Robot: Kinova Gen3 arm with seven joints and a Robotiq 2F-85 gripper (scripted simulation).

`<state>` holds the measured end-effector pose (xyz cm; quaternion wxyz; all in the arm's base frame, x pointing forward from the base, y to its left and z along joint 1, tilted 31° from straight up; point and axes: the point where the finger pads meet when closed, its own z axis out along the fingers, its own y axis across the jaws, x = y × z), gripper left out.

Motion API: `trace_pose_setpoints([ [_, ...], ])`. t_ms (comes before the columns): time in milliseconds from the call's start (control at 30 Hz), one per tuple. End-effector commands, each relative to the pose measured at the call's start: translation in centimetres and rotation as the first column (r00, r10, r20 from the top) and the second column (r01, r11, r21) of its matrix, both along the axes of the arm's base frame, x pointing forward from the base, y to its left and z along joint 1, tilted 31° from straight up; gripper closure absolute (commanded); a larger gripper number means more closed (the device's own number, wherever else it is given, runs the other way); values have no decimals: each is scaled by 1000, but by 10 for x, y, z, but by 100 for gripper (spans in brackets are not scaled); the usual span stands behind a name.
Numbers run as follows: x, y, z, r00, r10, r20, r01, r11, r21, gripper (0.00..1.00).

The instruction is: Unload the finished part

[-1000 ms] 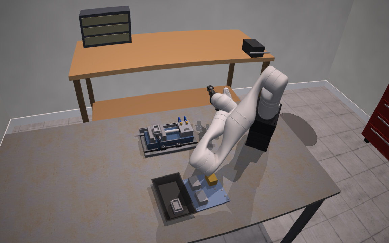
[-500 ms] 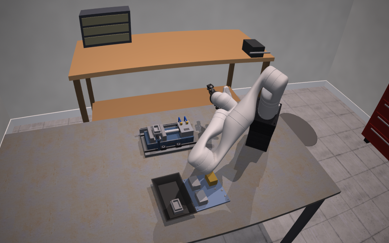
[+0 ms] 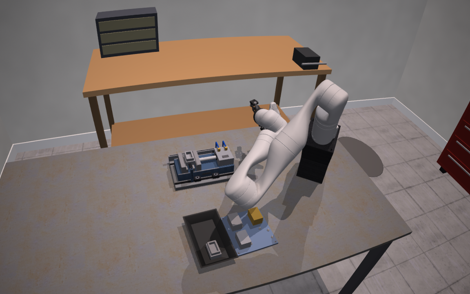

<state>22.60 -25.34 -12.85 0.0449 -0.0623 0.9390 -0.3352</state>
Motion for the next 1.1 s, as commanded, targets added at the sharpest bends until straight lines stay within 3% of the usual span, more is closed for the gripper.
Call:
trace_pose_setpoints([
  [0,-2,-2,4,1000,1,-4,-1,1000,1,0],
  [1067,-8,-14,25,1000,-3,-8,3,1000,-11,0],
])
